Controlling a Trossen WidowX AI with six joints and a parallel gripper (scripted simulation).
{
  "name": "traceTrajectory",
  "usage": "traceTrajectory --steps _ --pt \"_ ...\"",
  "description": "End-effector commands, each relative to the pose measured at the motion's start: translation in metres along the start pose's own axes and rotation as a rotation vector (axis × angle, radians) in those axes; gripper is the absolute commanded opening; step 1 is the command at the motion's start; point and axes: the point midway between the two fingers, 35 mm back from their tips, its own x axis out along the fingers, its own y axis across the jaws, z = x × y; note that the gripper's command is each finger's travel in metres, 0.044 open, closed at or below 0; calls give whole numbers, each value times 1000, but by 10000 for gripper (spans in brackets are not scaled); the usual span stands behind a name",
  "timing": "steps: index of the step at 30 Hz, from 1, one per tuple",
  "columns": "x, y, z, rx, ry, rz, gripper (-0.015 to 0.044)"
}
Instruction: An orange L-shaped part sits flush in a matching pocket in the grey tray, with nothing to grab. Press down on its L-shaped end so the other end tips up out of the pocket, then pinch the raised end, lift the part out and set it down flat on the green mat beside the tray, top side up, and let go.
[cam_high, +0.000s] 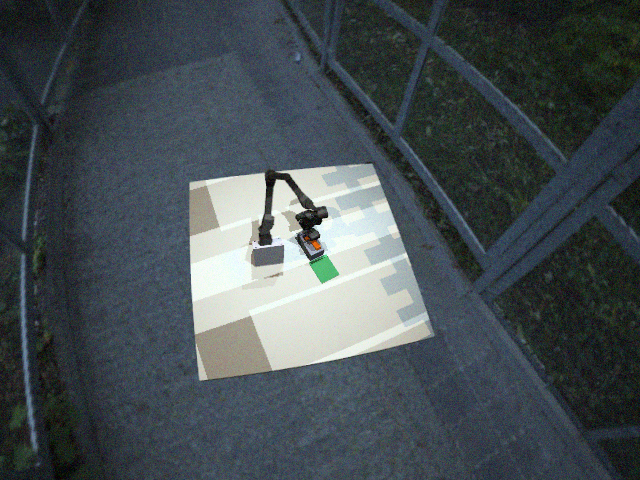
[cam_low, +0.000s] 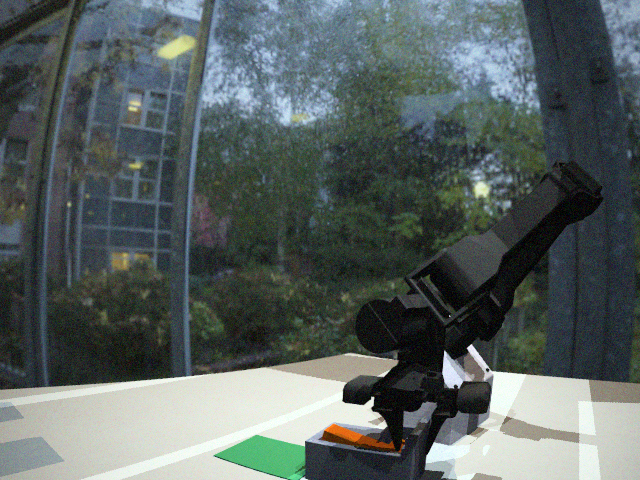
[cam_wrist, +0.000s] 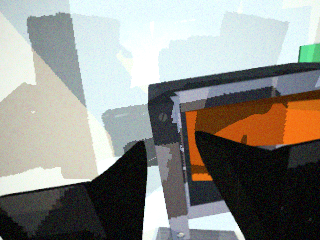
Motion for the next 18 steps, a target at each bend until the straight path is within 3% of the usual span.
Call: traceTrajectory --steps 1,18 --pt "9 -1 -4 15 12 6 180" --pt "20 0 -5 15 11 7 180"
